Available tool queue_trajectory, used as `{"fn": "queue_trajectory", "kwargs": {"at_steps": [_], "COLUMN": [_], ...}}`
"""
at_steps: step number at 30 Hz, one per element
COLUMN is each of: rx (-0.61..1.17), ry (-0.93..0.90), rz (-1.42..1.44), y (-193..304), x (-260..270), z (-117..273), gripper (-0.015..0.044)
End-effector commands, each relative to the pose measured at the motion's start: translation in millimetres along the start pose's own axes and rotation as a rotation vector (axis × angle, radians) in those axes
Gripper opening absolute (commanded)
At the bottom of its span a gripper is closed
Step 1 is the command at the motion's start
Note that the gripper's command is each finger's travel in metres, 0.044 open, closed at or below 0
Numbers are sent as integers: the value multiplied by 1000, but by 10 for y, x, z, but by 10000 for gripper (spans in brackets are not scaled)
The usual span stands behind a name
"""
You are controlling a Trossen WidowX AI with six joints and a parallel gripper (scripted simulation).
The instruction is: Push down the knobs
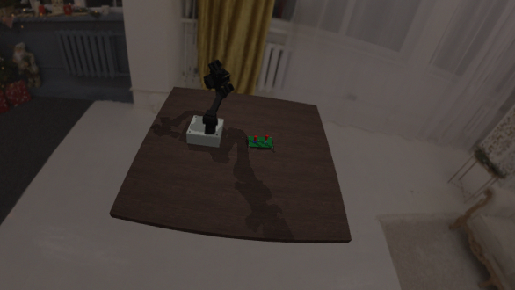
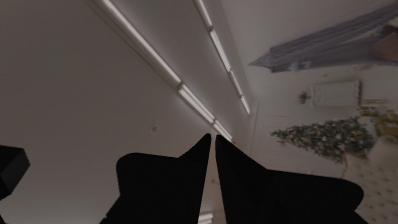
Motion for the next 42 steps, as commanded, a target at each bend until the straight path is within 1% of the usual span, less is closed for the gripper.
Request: {"fn": "queue_trajectory", "kwargs": {"at_steps": [1,20,31,42], "rx": [-14,-59,-50,-4], "ry": [31,257,424,609], "rz": [8,78,143,233], "y": [-76,-394,-498,-530], "x": [-28,-376,-707,-1109], "z": [-72,-431,-609,-737], "gripper": [0,0,0,0]}}
Point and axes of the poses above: the point midway between the two fingers, 35 mm back from their tips, its own z axis back along the fingers, its own x axis across the jaws, y = z × x, the point moved 4 cm from there along z, back along the fingers, and after that the axes turned 11 degrees about -z, right-handed, at the moved point
